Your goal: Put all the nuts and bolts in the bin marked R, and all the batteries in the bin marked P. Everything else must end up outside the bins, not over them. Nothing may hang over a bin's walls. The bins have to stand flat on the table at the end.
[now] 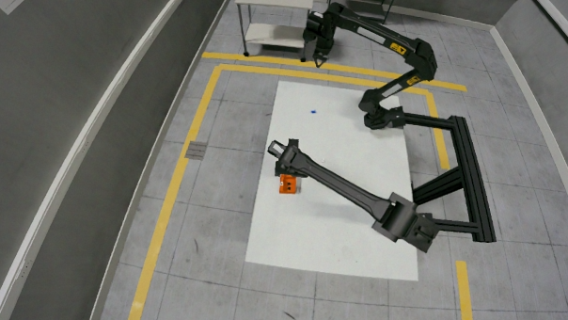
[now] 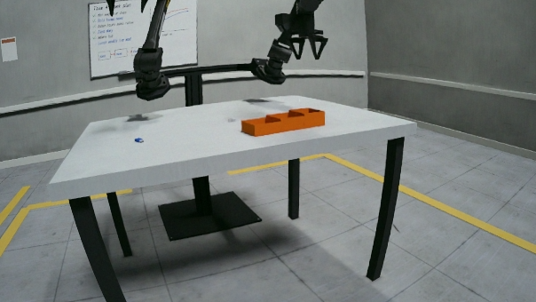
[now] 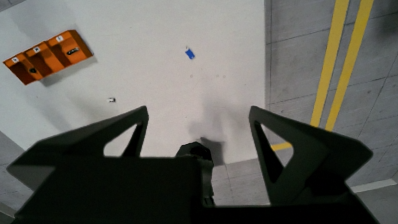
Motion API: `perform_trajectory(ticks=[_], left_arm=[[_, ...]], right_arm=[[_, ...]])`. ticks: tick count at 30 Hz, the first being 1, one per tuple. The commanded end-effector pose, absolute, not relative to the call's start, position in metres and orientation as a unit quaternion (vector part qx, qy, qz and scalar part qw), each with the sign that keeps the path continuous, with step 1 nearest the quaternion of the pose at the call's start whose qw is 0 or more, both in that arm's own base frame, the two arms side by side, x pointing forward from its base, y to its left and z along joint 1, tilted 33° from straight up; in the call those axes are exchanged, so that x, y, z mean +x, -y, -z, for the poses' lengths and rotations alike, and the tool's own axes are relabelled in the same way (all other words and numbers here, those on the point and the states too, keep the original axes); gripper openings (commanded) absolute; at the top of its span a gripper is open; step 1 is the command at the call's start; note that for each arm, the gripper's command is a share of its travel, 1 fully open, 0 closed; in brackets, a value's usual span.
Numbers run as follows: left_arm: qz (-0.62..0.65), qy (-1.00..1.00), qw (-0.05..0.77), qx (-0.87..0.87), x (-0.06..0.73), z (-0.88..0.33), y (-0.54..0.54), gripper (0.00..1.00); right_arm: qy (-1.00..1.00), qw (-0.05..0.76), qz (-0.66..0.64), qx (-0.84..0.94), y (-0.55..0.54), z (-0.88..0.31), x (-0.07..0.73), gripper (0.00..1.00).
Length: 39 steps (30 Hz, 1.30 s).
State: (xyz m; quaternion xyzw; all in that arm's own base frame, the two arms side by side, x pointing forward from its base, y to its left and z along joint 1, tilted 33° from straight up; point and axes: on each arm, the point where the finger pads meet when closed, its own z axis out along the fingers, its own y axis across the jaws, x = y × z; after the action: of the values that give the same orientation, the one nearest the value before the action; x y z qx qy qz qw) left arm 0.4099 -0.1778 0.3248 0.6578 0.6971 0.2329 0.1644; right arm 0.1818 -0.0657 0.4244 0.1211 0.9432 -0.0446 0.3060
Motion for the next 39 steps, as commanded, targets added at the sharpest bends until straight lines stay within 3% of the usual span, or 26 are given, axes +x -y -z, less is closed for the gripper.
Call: perform_trajectory(ticks=[1, 39], left_arm=[[-0.236, -0.698, 0.179, 0.652, 0.413, -0.339, 0.181, 1.00], [-0.236, -0.698, 0.179, 0.652, 0.413, -0.338, 0.180, 1.00]], right_arm=[[-0.938, 0.324, 0.048, 0.115, 0.063, -0.446, 0.182, 1.00], [-0.938, 0.324, 0.048, 0.115, 0.063, -0.446, 0.182, 1.00]])
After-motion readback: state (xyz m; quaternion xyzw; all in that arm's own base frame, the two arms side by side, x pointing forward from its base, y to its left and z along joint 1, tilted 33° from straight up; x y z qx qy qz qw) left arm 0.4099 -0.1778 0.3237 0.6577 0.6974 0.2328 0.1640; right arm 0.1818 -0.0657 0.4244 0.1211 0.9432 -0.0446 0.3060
